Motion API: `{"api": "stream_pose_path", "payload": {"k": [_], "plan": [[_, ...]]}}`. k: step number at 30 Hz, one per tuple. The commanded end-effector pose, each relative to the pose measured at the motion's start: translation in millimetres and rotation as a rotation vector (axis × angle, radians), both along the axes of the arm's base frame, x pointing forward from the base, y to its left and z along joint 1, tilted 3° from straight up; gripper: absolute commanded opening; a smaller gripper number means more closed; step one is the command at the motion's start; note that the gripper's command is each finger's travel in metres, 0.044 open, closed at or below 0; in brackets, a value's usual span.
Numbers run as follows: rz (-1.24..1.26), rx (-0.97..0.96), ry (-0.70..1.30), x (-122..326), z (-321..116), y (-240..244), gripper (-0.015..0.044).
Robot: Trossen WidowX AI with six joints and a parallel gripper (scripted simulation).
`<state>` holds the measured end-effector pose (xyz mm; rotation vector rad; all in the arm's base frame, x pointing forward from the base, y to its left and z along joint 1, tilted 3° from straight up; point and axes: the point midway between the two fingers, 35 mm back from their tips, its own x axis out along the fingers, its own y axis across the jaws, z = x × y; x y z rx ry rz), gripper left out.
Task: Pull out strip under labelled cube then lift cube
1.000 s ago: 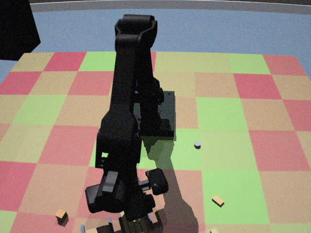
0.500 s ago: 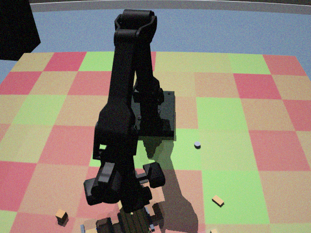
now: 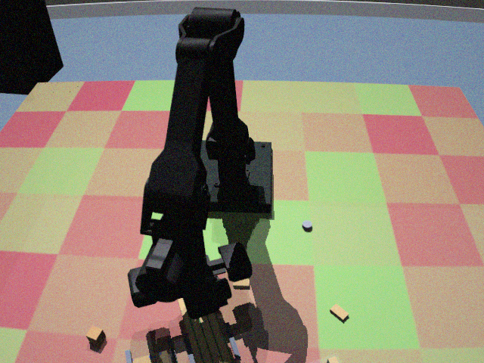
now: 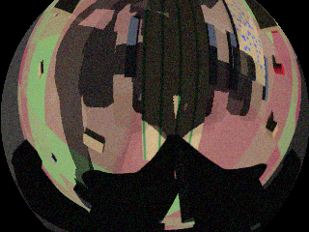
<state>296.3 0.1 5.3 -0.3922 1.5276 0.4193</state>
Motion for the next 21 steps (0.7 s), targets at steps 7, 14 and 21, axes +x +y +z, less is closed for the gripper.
{"api": "stream_pose_path", "payload": {"k": [7,14,21], "plan": [[-0.002,-0.012,0.029,-23,-5,-10,0.0000],[-0.002,-0.013,0.030,-32,-5,-16,0.0000],[-0.002,-0.013,0.030,-41,-5,-21,0.0000]]}}
